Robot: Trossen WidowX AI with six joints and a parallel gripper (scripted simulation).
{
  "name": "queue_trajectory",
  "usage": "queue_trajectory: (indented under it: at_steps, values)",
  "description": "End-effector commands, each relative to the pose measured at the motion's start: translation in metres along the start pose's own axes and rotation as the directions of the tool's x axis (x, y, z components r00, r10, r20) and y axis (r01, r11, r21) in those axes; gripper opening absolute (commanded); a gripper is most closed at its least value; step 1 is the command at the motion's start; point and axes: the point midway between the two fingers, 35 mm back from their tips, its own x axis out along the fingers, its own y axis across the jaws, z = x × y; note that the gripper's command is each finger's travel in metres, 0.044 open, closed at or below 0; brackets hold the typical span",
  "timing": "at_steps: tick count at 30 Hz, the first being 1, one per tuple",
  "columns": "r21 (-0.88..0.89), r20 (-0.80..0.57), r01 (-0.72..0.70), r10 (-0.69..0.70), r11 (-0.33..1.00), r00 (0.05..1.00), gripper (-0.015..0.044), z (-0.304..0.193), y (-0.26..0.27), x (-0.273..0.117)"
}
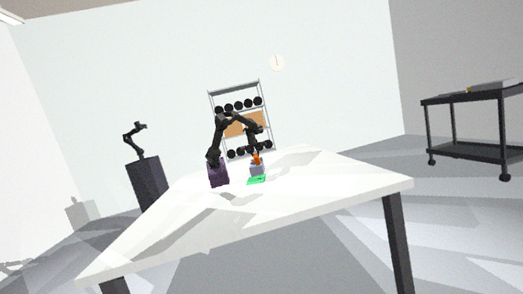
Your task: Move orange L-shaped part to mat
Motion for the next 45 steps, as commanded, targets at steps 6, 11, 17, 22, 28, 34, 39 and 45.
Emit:
queue_trajectory:
  at_steps: [6,11,17,22,28,34,39,45]
  values:
    - [0.007,0.009,0.002,-0.002,1.0,1.0,0.0,0.001,-0.002,-0.016]
    - [0.007,0.009,0.002,-0.002,1.0,1.0,0.0,0.001,-0.002,-0.024]
    - [0.007,0.01,0.002,-0.002,1.0,1.0,0.0,0.001,-0.001,-0.033]
    - [0.007,0.01,0.002,-0.002,1.0,1.0,0.0,0.001,-0.001,-0.041]
    - [0.007,0.01,0.002,-0.002,1.0,1.0,0.0,0.001,-0.001,-0.043]
    - [0.006,0.01,0.002,-0.002,1.0,1.0,0.0,-0.003,-0.001,-0.045]
    - [0.006,0.009,0.001,-0.002,1.0,1.0,0.0,-0.021,0.0,-0.043]
    - [0.006,0.007,0.001,-0.001,1.0,1.0,0.0,-0.049,0.002,-0.041]
